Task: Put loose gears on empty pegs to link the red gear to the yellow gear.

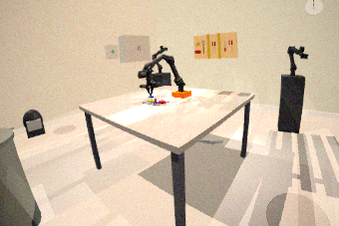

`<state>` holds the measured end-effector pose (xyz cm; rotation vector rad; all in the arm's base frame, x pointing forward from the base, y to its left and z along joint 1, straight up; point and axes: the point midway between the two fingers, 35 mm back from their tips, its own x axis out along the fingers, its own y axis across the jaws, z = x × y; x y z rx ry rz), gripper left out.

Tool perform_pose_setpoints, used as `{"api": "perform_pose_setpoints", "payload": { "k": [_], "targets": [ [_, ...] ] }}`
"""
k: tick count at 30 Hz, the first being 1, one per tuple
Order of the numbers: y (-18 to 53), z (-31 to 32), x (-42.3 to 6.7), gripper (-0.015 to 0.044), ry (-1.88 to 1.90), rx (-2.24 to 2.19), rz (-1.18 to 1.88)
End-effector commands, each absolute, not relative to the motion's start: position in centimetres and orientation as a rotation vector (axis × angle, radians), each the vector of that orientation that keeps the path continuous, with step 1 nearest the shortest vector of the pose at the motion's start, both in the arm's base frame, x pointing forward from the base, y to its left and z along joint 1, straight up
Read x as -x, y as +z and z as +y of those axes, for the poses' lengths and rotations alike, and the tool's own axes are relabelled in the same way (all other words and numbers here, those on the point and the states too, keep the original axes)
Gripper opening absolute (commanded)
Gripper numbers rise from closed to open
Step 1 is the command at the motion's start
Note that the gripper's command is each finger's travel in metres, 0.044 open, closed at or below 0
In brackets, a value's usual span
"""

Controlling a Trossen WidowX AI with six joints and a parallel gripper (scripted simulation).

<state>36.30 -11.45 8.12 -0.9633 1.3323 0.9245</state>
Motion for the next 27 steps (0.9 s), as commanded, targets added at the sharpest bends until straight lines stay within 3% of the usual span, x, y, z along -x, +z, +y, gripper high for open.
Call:
{"api": "perform_pose_setpoints", "payload": {
  "k": [1,27],
  "targets": [
    [8.19,-11.59,-36.42,0.0000,0.953,1.002,1.315],
    [8.15,-11.58,-36.48,0.0000,1.293,1.352,1.114]
  ]
}}
